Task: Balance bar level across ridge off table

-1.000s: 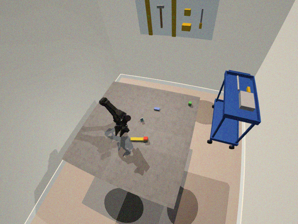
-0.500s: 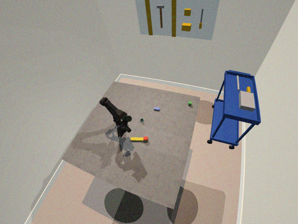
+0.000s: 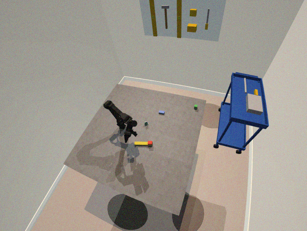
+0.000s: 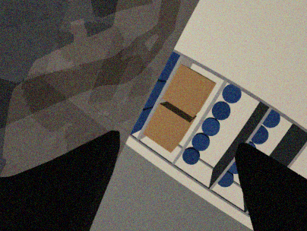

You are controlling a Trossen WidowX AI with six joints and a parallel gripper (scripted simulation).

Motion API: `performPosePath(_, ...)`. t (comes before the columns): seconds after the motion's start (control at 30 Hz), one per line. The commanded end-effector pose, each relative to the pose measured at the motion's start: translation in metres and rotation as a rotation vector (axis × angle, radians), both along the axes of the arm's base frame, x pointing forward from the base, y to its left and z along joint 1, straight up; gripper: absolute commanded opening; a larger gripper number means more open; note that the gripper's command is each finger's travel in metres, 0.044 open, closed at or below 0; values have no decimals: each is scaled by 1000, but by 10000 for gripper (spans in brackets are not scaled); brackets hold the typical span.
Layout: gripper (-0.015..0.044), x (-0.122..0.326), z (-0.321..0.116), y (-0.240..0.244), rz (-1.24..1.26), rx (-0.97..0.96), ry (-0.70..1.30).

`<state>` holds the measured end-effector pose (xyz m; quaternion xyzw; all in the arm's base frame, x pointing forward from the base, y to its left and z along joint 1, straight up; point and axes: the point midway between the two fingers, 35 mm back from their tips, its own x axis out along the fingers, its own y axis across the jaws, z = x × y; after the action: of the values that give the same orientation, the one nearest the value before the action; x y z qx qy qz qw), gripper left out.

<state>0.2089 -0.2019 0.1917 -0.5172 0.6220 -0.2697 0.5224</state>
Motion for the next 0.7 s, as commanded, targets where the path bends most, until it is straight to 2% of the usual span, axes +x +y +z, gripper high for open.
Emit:
performPosePath(0.0, 315, 6, -3, 0, -27, 49, -99)
performPosePath(0.67, 315, 32, -14, 4, -227, 274, -546)
